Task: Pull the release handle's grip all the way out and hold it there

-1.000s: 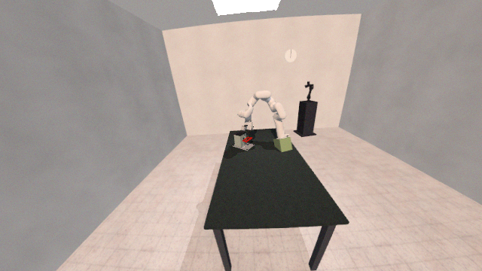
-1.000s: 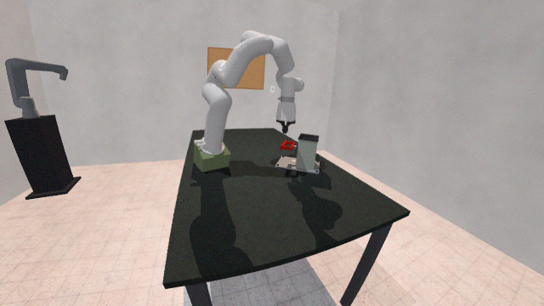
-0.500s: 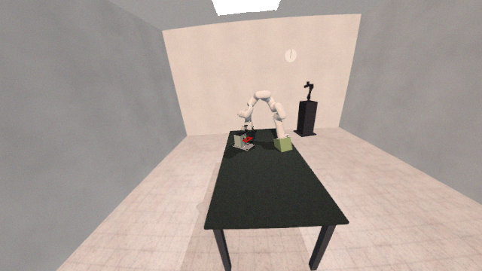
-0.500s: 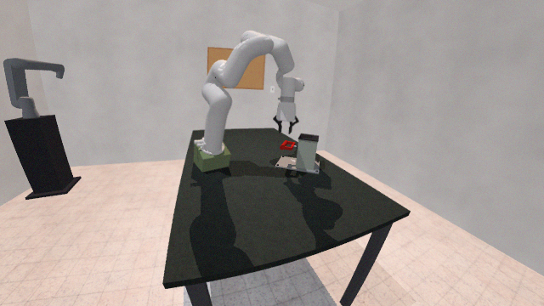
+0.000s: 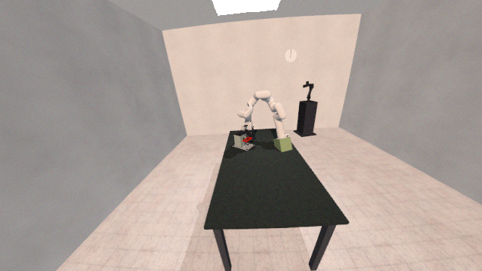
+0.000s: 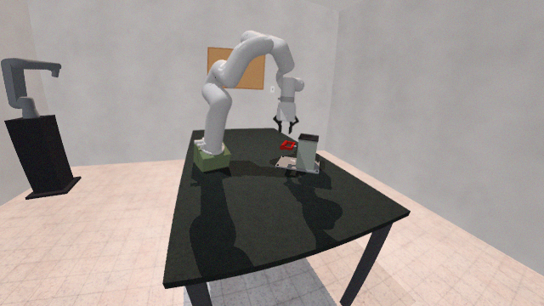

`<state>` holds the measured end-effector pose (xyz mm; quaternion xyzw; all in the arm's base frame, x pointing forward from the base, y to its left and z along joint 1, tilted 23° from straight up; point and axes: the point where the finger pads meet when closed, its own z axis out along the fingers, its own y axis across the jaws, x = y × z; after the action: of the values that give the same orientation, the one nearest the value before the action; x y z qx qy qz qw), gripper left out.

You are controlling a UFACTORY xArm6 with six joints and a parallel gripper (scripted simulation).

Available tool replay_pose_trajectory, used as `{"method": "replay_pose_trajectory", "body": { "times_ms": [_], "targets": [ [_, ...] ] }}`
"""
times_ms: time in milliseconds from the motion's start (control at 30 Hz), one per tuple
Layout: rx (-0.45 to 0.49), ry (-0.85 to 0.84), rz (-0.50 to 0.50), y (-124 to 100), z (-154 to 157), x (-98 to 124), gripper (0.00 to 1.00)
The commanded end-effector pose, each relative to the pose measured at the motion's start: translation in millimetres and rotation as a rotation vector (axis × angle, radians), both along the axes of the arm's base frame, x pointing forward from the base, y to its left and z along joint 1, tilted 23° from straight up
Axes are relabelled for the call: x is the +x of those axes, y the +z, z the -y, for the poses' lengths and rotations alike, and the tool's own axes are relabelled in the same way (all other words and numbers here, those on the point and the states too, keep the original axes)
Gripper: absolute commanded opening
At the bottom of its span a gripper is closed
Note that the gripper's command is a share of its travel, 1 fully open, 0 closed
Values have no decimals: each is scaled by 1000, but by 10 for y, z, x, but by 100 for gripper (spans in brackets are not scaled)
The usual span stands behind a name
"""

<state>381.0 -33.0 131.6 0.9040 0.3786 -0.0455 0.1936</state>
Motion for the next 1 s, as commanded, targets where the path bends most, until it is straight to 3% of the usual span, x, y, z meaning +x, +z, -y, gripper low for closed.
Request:
{"method": "replay_pose_trajectory", "body": {
  "times_ms": [0,967],
  "targets": [
    [1,1,3,10,-4,8,52],
    [0,-6,-1,-88,34,19,52]
  ]
}}
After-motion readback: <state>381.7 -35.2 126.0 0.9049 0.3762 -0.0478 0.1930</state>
